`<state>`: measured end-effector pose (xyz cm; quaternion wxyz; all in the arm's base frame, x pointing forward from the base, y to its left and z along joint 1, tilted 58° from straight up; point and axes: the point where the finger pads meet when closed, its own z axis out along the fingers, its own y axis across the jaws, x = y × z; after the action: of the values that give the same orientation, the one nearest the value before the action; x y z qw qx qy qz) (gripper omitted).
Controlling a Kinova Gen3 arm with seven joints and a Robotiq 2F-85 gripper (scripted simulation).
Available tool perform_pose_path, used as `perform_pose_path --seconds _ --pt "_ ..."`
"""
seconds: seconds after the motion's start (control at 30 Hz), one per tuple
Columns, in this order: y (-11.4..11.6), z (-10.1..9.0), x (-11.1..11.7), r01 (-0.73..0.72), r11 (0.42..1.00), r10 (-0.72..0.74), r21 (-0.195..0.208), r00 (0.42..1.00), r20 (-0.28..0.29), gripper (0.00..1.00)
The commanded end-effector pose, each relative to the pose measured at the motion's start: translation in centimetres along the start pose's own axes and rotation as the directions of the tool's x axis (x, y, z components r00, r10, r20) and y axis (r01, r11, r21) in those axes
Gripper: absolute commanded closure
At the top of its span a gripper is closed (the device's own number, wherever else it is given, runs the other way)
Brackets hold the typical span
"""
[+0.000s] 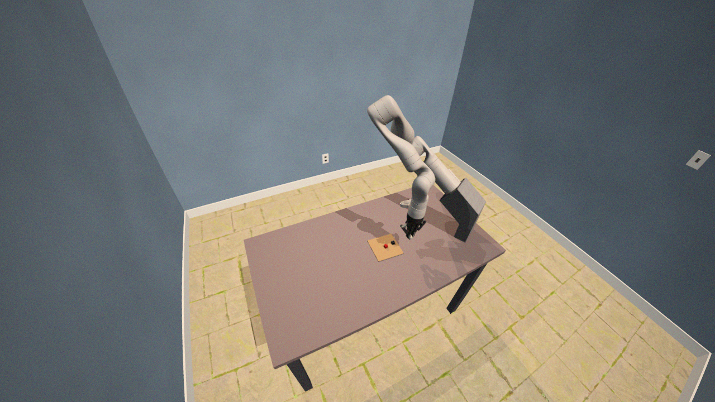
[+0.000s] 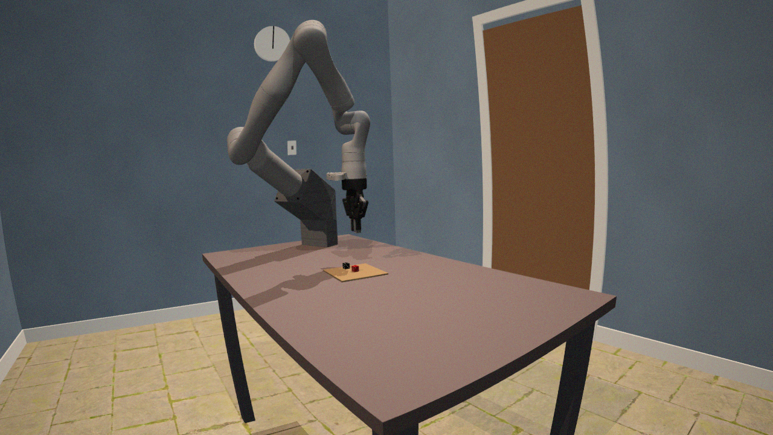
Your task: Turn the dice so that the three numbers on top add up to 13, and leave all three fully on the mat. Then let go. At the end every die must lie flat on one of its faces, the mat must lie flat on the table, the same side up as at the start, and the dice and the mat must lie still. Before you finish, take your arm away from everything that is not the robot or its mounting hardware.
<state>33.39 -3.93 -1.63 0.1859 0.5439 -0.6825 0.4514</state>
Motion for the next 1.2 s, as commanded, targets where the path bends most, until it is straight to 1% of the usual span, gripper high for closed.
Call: perform_pose_path --seconds 0.0,0.3,0.47,0.67,0.73,0.97,1.17 --pt "0.0 -0.2 -0.2 0.008 1.0 -0.008 -0.001 1.0 0.003 0.89" --pt "-0.2 -0.2 -0.4 0.044 0.999 -0.044 0.0 0.999 0.004 0.89" --pt "-0.5 -0.2 -0.8 0.102 0.995 -0.102 0.001 0.995 0.005 0.89" --pt "-1.0 -0.1 -1.5 0.207 0.978 -0.207 0.003 0.978 0.006 0.89" --pt "-1.0 -0.1 -1.5 0.207 0.978 -0.207 0.003 0.978 0.006 0.89" --pt "-1.9 0.0 -2.5 0.372 0.928 -0.372 0.007 0.928 0.007 0.89" --pt "-2.9 0.1 -3.5 0.529 0.848 -0.529 0.01 0.848 0.006 0.89"
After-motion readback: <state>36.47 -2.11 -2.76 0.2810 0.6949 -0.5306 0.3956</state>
